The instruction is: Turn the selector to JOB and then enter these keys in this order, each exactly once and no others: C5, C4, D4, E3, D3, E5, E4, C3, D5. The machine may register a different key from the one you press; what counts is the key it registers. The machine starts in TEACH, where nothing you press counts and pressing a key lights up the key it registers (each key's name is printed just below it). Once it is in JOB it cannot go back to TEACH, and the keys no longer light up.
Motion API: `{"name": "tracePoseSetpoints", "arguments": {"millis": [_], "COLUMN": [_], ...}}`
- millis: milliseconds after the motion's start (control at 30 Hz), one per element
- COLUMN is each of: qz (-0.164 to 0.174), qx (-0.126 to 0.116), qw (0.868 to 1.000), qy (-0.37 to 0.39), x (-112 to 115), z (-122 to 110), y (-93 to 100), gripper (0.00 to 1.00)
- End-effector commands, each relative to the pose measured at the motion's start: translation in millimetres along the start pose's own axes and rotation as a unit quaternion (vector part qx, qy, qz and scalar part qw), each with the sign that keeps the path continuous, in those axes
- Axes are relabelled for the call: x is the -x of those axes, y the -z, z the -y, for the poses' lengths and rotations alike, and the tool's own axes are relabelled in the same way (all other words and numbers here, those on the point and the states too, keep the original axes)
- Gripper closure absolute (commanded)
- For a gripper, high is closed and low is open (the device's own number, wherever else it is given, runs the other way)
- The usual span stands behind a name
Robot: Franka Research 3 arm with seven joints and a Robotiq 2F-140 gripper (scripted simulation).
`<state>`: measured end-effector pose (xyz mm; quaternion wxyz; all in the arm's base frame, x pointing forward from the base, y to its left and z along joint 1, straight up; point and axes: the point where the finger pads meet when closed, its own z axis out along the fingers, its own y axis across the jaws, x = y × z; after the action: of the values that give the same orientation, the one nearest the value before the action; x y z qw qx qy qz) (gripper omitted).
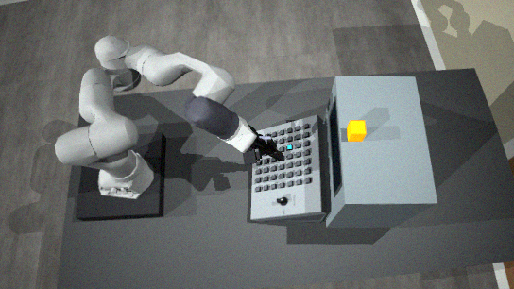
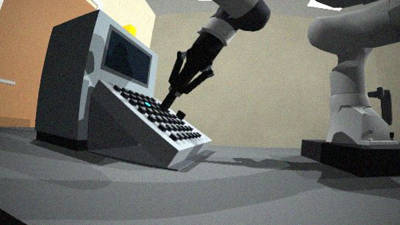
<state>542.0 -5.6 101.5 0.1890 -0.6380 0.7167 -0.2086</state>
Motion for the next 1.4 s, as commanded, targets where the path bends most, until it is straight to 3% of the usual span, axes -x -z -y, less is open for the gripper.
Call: {"name": "tracePoseSetpoints", "arguments": {"millis": [0,733,867,967,1367], "qz": [0.000,0.000,0.000,0.000,0.001], "qx": [0.003,0.003,0.003,0.003,0.003], "qw": [1.000,1.000,1.000,0.995,0.984], "qy": [0.001,0.004,0.023,0.098,0.180], "x": [0.5,-0.2,-4.1,-19.3,-36.1], "z": [-1.8,-1.7,-1.5,-1.1,-0.6], "y": [5.7,22.1,22.5,24.3,26.3], "gripper": [0.90,0.90,0.90,0.90,0.90]}}
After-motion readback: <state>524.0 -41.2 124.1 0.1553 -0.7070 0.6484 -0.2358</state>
